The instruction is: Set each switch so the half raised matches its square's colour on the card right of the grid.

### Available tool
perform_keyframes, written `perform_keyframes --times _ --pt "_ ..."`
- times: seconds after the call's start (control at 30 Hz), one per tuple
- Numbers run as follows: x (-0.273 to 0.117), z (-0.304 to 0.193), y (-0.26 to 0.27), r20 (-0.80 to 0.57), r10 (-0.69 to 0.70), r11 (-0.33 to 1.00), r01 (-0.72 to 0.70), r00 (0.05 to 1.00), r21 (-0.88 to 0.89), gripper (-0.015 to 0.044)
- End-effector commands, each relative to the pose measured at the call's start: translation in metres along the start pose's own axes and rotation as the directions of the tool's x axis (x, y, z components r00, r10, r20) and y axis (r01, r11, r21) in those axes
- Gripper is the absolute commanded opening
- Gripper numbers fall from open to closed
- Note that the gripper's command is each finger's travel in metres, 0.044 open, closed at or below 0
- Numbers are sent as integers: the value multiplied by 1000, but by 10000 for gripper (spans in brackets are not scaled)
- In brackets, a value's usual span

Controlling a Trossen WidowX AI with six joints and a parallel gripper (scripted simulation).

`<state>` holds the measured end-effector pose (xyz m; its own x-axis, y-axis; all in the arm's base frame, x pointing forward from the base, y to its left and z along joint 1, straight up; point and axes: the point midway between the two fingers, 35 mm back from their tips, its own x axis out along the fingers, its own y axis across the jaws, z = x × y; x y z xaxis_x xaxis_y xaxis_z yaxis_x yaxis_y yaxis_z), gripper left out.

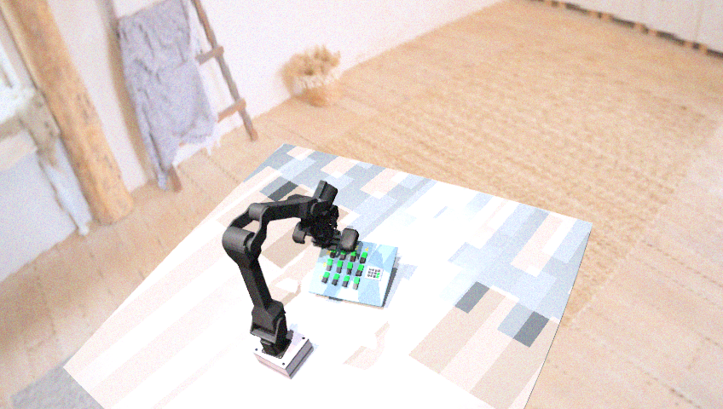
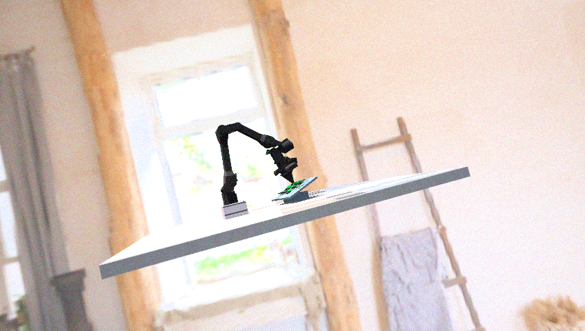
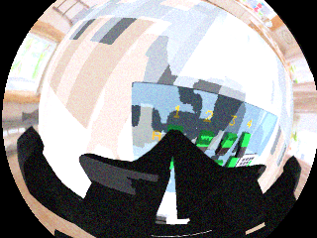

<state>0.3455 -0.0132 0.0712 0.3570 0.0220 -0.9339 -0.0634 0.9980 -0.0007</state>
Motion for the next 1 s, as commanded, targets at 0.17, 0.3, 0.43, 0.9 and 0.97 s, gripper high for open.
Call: perform_keyframes --times 0.17,0.3,0.43,0.9,0.97 --pt "2 -1 0 -3 -4 1000 4 1000 5 0" --pt "3 -1 0 -3 -4 1000 4 1000 5 0" --pt "-22 0 0 7 -1 1000 1 1000 2 0" --pt "-63 -3 -32 21 -7 1000 7 1000 4 0" --pt "-52 -3 -32 13 -7 1000 7 1000 4 0"
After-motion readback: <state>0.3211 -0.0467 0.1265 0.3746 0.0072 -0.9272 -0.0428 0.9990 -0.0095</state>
